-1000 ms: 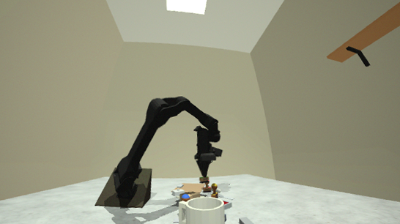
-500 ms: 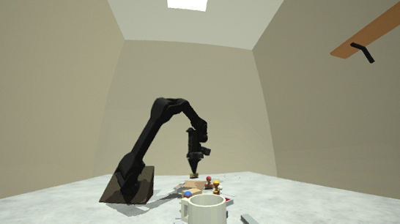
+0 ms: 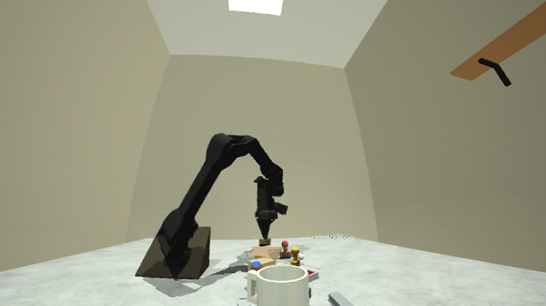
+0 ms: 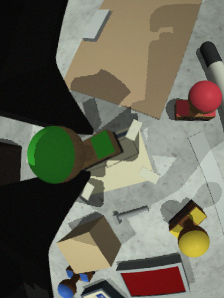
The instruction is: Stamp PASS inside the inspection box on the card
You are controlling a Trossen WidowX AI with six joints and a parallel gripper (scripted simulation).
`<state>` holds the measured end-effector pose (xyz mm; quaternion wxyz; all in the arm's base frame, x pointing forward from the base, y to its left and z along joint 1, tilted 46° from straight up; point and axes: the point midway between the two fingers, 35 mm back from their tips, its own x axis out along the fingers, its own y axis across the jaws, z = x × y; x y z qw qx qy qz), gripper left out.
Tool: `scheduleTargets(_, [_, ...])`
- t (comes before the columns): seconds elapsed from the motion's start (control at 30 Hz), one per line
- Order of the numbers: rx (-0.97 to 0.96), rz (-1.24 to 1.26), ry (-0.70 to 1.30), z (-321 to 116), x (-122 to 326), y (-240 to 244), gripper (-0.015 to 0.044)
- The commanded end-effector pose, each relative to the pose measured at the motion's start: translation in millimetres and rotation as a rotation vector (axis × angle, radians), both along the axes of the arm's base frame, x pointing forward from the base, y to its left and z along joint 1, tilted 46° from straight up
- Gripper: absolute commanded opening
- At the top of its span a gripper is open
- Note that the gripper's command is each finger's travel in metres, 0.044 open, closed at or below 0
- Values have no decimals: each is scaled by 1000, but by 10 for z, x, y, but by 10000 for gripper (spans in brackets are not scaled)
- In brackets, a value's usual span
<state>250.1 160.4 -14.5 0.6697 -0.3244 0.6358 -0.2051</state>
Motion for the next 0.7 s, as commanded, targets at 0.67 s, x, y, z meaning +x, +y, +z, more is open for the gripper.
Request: scheduleTargets(0.67, [-2,7,0,-117,25,-111,0])
